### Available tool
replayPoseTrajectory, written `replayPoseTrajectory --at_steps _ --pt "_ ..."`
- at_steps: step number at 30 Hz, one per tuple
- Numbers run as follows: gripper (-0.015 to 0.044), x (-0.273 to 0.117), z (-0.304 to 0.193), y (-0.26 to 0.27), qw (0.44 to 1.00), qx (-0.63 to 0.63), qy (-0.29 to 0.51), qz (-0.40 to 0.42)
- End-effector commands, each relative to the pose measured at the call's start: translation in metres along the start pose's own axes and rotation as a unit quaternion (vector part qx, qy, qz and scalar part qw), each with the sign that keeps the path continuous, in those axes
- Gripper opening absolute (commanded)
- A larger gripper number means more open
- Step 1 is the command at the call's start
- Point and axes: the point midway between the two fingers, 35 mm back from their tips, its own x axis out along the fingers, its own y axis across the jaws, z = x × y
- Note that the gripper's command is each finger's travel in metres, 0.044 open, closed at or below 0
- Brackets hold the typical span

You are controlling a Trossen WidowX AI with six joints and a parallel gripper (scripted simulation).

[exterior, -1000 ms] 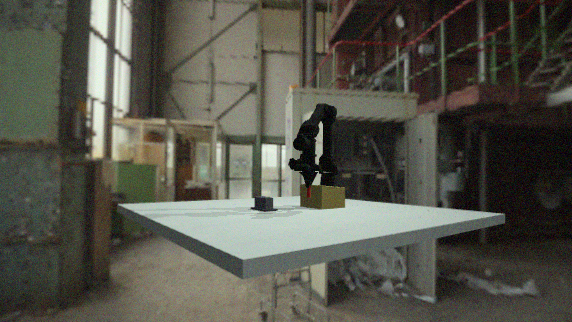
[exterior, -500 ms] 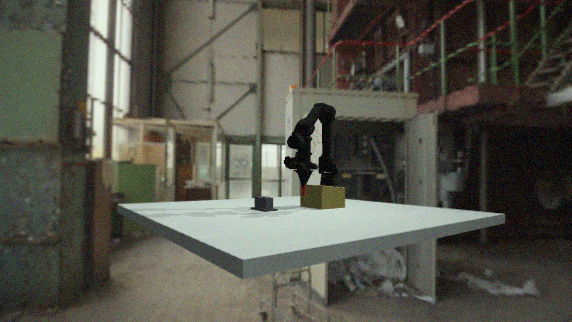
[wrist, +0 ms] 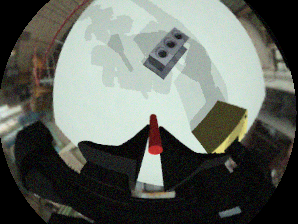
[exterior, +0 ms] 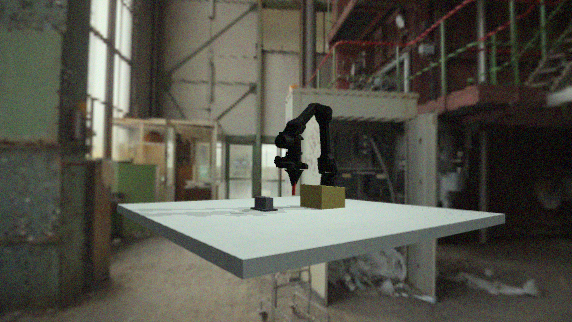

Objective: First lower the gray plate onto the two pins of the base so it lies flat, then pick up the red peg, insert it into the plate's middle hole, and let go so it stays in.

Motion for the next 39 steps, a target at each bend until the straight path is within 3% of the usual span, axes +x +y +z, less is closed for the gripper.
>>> replayPoseTrajectory --at_steps 1,39 --pt "0.0 -0.001 0.011 0.002 1.0 -0.001 -0.004 0.001" --pt "0.0 0.0 0.129 -0.005 1.0 -0.011 -0.002 -0.003"
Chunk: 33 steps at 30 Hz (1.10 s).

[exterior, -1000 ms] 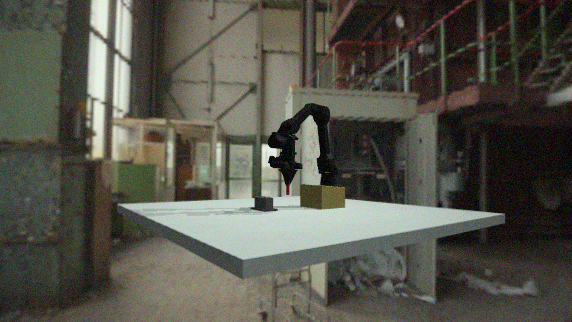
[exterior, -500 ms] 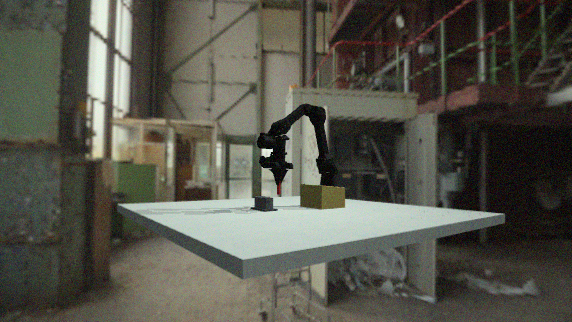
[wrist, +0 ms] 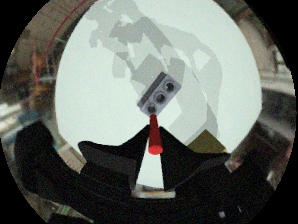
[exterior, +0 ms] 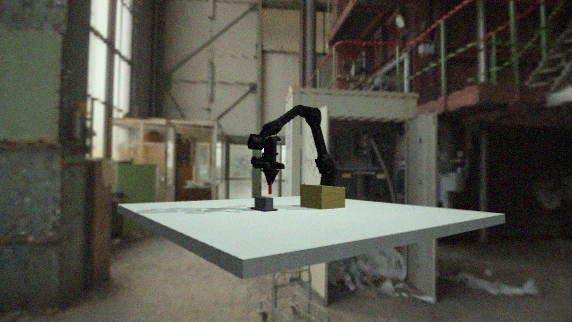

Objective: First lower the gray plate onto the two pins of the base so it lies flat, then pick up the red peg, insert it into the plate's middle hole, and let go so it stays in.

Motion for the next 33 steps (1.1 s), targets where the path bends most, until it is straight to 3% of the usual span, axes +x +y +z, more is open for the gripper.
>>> replayPoseTrajectory --at_steps 1,10,33 --pt "0.0 -0.001 0.011 -0.003 1.0 -0.003 -0.003 -0.001" --pt "0.0 0.001 0.038 -0.011 1.0 -0.006 -0.002 -0.002" --pt "0.0 0.001 0.036 -0.01 1.0 -0.006 -0.002 -0.002"
